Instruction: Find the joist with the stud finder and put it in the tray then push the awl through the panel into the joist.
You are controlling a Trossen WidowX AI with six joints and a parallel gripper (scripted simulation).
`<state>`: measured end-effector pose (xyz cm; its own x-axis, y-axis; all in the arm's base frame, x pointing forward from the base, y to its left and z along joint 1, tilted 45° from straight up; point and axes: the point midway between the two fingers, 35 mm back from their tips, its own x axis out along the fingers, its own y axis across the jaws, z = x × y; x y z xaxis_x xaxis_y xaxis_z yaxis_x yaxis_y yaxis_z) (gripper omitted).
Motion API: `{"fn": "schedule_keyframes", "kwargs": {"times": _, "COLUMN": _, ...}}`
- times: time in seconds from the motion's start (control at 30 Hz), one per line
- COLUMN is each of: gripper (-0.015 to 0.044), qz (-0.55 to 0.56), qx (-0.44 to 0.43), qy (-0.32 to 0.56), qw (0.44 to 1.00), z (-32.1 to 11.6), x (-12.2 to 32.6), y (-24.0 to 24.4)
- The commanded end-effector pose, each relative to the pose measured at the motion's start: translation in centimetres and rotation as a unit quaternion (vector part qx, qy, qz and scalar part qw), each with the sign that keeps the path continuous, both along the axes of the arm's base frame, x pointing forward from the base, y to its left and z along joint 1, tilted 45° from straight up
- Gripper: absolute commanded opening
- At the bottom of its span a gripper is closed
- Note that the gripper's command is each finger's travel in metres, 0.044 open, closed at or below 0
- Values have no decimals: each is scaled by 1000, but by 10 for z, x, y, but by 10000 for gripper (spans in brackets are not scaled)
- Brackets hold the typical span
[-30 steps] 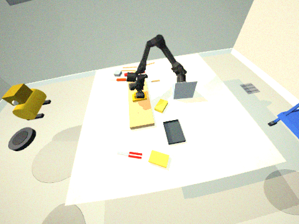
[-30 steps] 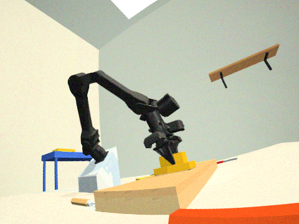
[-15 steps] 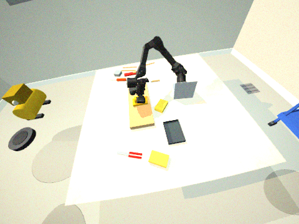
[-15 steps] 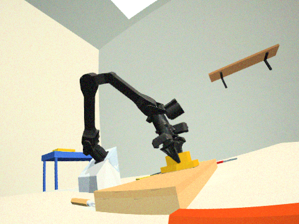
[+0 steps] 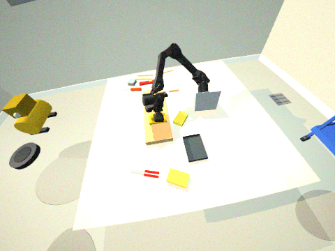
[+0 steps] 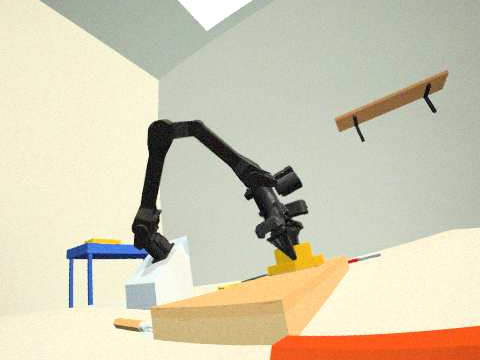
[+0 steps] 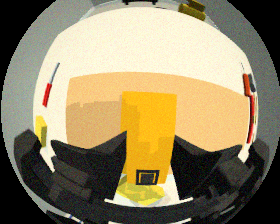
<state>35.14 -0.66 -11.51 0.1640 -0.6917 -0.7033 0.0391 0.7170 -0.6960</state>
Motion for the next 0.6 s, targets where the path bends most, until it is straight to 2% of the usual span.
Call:
{"fn": "schedule_keyframes", "kwargs": {"times": 0.0, "gripper": 0, "qz": -1, "qx": 3, "qy": 0, "qw": 1000, "z": -9, "x": 0, "y": 9}}
{"fn": "schedule_keyframes", "kwargs": {"times": 0.57, "gripper": 0, "qz": -1, "qx": 5, "qy": -1, "qw": 1000, "z": -47, "x": 2, "y": 50}}
